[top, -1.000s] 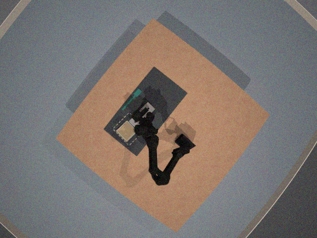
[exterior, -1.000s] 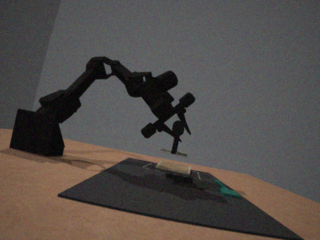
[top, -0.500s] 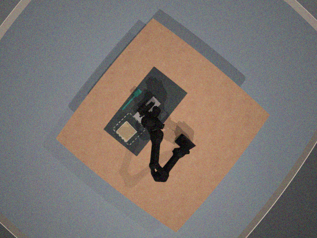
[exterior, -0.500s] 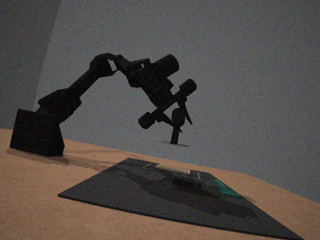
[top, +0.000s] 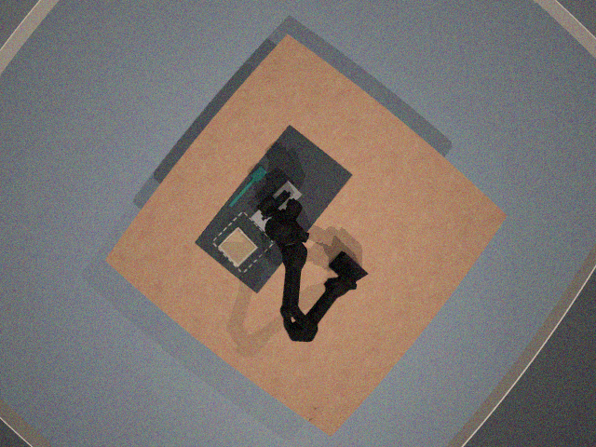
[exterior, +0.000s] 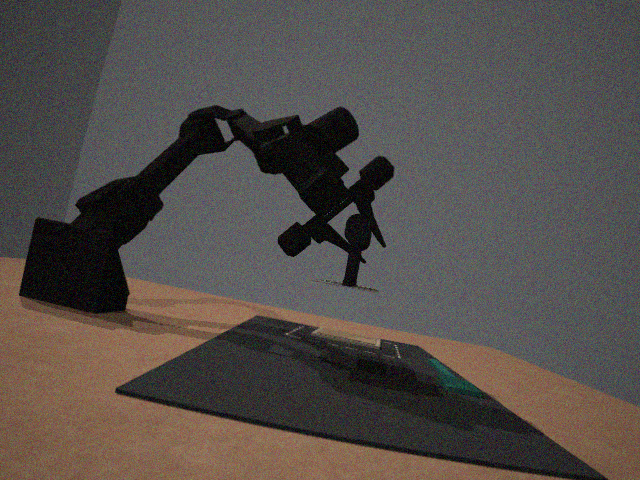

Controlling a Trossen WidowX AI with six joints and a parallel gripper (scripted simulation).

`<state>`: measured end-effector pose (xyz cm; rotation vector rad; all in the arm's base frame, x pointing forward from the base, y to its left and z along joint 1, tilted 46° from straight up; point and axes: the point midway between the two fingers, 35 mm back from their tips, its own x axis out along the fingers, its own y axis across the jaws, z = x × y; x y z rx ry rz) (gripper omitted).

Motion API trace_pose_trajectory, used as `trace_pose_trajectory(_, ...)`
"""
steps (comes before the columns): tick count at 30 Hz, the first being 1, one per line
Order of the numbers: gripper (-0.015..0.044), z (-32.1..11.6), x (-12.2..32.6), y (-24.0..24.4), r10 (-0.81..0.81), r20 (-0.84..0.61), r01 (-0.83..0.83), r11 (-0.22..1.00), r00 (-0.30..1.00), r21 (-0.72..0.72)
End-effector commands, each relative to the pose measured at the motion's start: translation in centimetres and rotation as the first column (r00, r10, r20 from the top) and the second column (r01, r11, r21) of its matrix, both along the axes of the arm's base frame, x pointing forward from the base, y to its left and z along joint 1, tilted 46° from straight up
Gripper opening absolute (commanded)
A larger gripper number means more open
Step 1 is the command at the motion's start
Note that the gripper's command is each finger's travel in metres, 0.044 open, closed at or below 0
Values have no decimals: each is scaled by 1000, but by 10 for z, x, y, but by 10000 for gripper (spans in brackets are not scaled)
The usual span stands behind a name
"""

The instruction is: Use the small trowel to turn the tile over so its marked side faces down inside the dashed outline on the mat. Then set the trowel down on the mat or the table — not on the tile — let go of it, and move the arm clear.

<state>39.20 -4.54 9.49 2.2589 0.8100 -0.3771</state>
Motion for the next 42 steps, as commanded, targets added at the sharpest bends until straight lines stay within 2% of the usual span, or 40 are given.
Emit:
trace_pose_trajectory(1, 0, 2, 1, -3, -4, 9, 4, 1000, 1000, -7)
trace_pose_trajectory(22, 0, 7, 8, 3, 0, 5, 0, 1000, 1000, -13)
trace_pose_trajectory(33, 0, 55, 51, 67, 23, -15, -24, 998, 1000, -52)
trace_pose_trajectory(42, 0, 101, 70, 130, 28, -18, -29, 998, 999, -64)
